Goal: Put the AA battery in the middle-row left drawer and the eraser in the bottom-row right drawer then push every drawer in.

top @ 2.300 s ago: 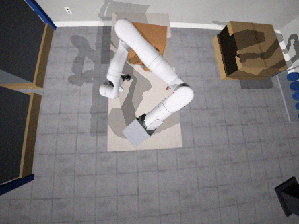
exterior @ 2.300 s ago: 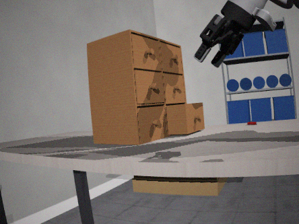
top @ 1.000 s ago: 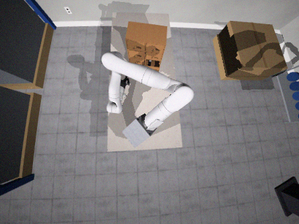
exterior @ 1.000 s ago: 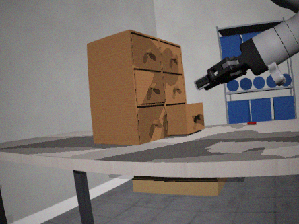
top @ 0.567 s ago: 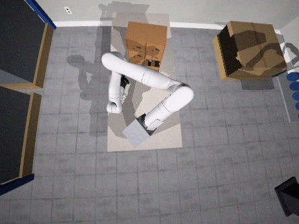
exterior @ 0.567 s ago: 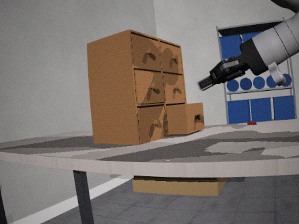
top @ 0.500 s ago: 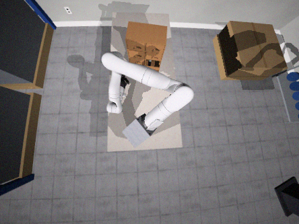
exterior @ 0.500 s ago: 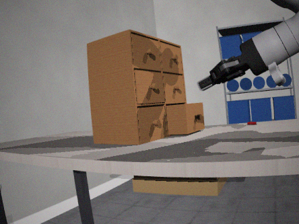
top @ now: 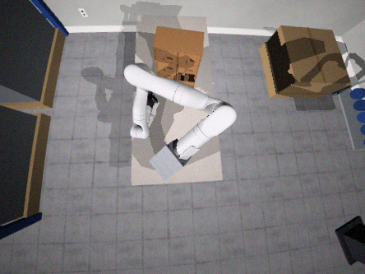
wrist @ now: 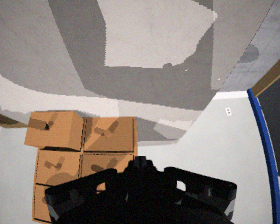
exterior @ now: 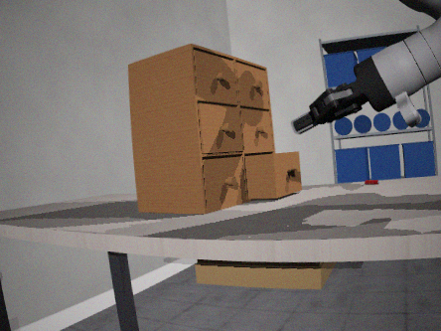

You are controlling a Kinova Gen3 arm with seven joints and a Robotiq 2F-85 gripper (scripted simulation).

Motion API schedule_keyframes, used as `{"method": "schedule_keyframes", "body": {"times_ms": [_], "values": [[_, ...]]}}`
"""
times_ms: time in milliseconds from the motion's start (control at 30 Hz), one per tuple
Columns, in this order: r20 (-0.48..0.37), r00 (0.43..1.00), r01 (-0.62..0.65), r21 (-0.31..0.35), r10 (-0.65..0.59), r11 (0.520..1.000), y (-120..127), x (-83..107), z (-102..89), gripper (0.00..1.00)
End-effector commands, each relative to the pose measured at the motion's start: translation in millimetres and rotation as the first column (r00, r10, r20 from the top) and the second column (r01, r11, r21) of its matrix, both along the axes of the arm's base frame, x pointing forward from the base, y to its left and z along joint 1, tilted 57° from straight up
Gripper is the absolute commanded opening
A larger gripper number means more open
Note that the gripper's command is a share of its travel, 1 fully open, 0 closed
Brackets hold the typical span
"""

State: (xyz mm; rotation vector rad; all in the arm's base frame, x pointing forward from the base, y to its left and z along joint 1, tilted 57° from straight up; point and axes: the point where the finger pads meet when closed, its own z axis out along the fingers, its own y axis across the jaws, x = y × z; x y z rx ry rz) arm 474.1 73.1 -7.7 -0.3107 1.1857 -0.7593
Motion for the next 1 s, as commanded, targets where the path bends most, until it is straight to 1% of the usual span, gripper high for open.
{"method": "schedule_keyframes", "body": {"times_ms": [0, 700, 967], "values": [[0.001, 1.000, -0.001, 0.001, 0.001, 1.000, 1, 0.0, 0.5, 0.00], [0.001, 1.000, -0.001, 0.001, 0.001, 1.000, -6, 0.1, 4.2, 0.00], [0.001, 1.000, -0.001, 0.001, 0.001, 1.000, -12, 0.1, 8.0, 0.00]]}}
